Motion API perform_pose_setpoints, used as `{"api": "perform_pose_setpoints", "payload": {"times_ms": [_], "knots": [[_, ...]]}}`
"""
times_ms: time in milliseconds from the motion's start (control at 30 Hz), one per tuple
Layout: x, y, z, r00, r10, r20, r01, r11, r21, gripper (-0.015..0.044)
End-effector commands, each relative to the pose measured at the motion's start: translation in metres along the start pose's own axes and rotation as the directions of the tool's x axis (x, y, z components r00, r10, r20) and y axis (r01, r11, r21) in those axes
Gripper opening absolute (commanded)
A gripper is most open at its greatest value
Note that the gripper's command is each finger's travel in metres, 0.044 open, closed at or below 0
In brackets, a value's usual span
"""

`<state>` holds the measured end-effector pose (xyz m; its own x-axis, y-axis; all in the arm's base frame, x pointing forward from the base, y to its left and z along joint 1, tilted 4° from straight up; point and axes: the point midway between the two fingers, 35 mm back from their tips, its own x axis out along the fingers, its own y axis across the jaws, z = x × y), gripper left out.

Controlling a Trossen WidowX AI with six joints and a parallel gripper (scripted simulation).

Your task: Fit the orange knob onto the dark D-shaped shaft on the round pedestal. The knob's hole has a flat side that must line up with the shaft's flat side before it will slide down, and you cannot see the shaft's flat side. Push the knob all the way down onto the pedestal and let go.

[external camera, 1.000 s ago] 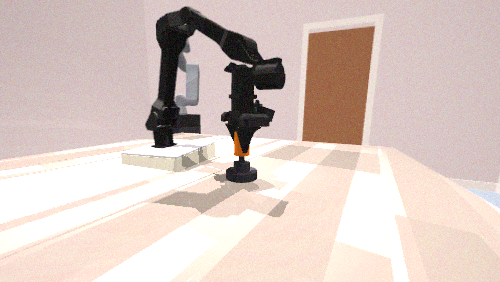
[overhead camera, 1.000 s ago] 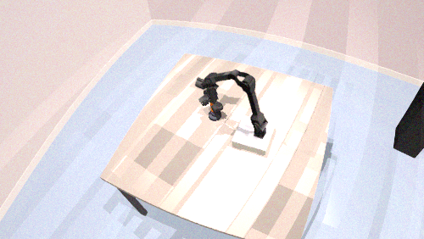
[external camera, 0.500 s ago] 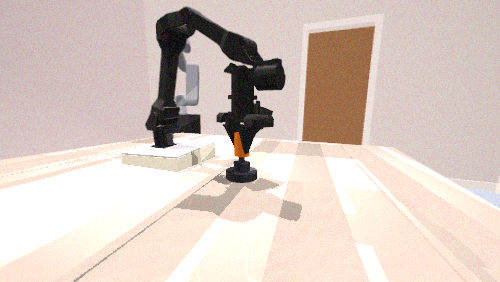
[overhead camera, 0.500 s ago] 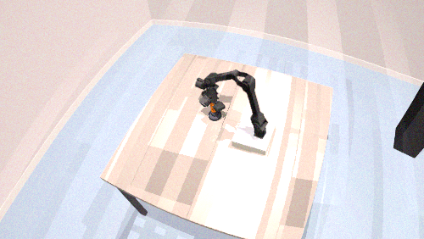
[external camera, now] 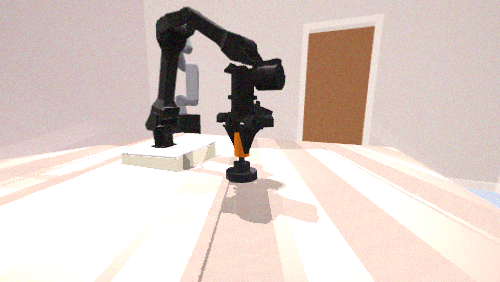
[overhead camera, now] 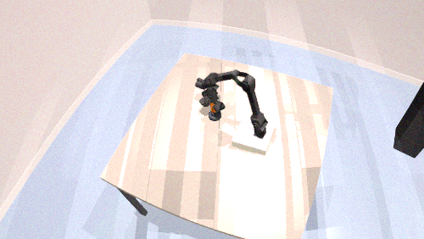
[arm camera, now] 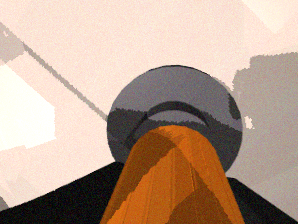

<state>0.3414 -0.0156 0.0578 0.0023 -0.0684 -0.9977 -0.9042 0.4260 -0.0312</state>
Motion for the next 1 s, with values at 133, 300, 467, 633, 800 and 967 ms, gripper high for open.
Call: {"api": "perform_pose_setpoints", "payload": {"times_ms": [133, 300, 467, 633, 800, 967], "knots": [[-0.0018, -0.0013, 0.0003, 1.0, -0.003, 0.0, 0.003, 1.0, -0.005, 0.0], [-0.005, -0.0015, 0.0003, 1.0, -0.003, 0.0, 0.003, 1.0, -0.014, 0.0], [-0.0051, -0.002, 0.0007, 1.0, -0.003, 0.0, 0.003, 0.985, -0.172, 0.0], [-0.0029, -0.0015, 0.0005, 1.0, -0.003, 0.0, 0.003, 0.977, -0.213, 0.0], [-0.0009, -0.0002, -0.0001, 1.0, -0.003, 0.0, 0.002, 0.977, -0.213, 0.0], [-0.0004, -0.0004, -0.0002, 1.0, -0.003, 0.0, 0.002, 0.977, -0.213, 0.0]]}}
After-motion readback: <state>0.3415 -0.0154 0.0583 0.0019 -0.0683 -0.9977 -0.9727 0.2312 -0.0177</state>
